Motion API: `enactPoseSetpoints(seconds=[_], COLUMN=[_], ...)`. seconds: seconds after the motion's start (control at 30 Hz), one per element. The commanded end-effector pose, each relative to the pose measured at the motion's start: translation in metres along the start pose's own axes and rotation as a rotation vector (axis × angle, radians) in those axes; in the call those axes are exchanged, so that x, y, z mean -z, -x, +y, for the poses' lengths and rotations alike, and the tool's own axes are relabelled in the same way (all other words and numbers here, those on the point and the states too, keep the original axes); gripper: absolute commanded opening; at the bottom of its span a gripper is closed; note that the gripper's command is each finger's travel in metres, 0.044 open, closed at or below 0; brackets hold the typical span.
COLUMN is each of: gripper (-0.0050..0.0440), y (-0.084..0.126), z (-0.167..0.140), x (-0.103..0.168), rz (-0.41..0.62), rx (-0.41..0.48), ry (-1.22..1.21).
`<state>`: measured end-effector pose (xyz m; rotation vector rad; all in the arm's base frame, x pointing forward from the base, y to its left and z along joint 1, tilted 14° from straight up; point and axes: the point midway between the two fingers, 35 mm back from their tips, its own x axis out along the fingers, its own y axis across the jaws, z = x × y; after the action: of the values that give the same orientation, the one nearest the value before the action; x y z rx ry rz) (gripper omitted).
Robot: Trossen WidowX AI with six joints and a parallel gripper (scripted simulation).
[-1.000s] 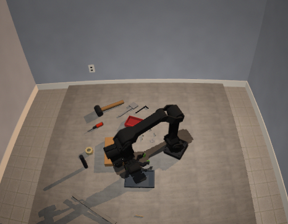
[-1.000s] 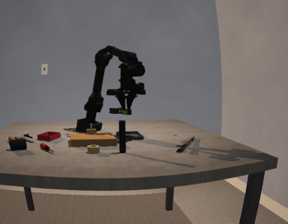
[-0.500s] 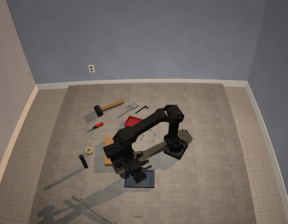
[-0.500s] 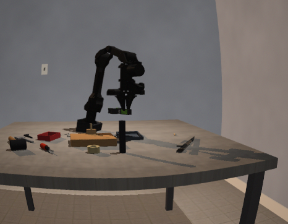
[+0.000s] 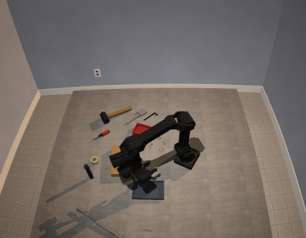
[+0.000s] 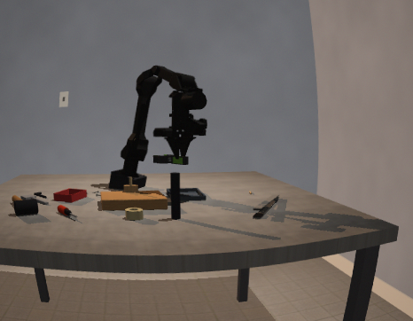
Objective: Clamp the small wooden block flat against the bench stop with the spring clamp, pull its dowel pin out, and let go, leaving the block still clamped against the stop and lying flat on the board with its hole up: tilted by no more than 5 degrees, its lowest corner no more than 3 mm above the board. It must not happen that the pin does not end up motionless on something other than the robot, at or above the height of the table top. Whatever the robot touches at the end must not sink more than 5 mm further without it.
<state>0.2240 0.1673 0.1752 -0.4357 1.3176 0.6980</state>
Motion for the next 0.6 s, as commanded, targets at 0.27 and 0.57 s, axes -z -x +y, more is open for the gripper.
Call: enactPoseSetpoints(seconds=[0.27,0.57], gripper=[0.0,0.0], y=[-0.0001,-0.0002], z=[-0.0019,-0.0035], x=[-0.0009,-0.001], rz=[-0.001,-0.001], rx=[-0.003,-0.003], ry=[0.068,0.116])
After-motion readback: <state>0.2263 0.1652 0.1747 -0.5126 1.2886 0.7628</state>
